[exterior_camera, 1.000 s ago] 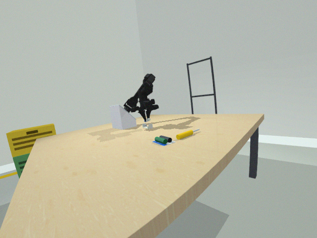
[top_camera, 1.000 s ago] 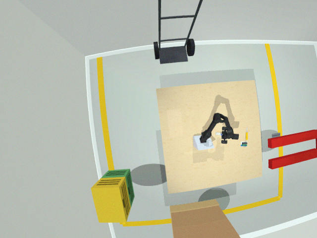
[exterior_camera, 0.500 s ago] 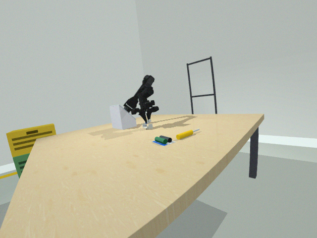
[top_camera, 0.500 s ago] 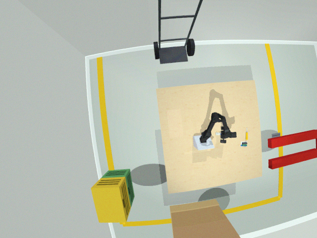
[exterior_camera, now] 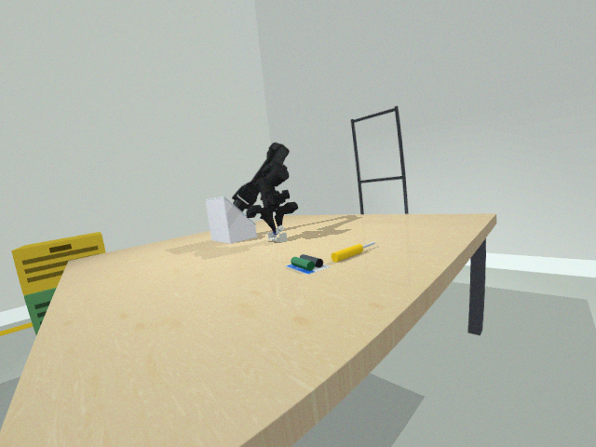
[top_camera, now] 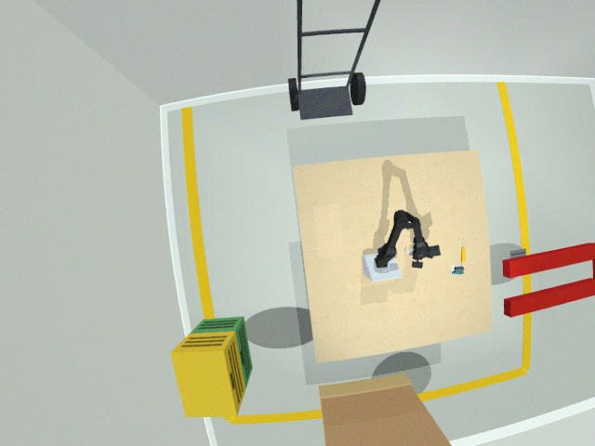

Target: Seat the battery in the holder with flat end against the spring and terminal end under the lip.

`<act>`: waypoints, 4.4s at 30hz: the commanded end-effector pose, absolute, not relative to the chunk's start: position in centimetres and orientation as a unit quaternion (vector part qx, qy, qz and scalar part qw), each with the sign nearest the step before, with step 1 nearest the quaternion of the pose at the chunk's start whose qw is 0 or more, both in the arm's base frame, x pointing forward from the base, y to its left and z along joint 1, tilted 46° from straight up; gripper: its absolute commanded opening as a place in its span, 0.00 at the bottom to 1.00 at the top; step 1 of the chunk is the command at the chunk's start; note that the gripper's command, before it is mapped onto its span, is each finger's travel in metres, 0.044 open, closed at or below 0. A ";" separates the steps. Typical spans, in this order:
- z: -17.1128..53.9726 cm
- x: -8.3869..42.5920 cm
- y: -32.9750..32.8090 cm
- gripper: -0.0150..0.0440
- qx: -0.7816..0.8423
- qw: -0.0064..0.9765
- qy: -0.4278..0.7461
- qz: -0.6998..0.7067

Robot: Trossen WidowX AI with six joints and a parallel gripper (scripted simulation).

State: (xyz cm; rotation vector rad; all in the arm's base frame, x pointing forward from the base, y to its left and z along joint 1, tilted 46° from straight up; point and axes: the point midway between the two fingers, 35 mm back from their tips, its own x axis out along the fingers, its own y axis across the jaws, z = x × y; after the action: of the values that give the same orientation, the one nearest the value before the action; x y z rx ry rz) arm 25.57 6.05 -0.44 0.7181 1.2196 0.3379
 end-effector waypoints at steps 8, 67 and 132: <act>-0.7 25.1 6.4 0.35 0.334 0.763 0.535 0.138; -0.7 22.5 7.1 0.35 0.341 0.779 0.511 0.122; -1.6 24.0 7.6 0.35 0.284 0.685 0.648 0.173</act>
State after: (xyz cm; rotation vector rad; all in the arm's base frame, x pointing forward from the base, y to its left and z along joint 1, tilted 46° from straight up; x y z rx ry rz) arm 24.28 7.48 -1.49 0.6369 1.4230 0.3753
